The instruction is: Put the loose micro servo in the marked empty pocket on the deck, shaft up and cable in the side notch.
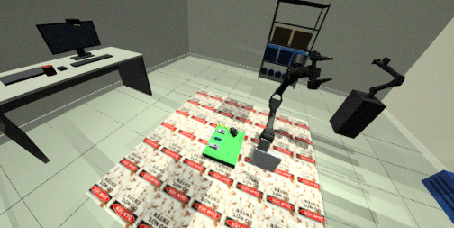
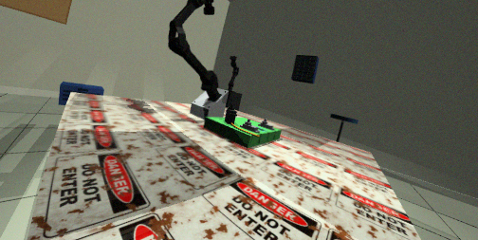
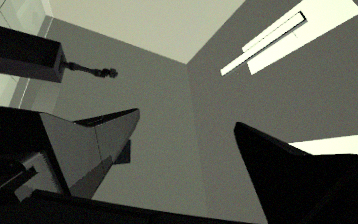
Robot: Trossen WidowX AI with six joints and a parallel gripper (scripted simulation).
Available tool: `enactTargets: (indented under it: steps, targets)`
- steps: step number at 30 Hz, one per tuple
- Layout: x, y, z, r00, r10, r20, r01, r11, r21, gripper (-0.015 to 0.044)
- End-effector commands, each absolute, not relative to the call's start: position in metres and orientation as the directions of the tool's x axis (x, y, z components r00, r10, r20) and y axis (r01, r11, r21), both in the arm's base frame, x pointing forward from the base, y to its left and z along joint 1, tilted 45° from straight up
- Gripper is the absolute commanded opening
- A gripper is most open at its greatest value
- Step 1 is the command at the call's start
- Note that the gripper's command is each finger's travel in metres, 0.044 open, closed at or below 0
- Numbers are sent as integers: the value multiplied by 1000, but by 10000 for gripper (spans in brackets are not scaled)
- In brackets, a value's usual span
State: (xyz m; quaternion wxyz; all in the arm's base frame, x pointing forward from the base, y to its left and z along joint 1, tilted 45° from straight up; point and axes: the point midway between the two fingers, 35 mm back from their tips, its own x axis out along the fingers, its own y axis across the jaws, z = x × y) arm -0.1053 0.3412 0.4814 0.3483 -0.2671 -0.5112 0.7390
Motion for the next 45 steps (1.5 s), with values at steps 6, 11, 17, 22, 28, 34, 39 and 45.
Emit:
enactTargets:
  steps: [6,11,17,22,28,34,39,45]
  targets:
    - [-62,368,447,-471,872,-136,-385,-342,-857,440]
    - [-36,377,427,-381,904,-196,-473,-372,-799,440]
    - [-1,384,405,-264,928,-265,-583,-372,-722,440]
    - [29,387,385,-166,930,-327,-679,-349,-646,440]
    - [60,385,365,-67,920,-387,-775,-292,-560,440]
    - [95,379,340,44,885,-463,-862,-200,-466,440]
    - [123,371,319,132,841,-525,-915,-101,-391,440]
    - [156,356,296,229,771,-594,-948,39,-315,440]
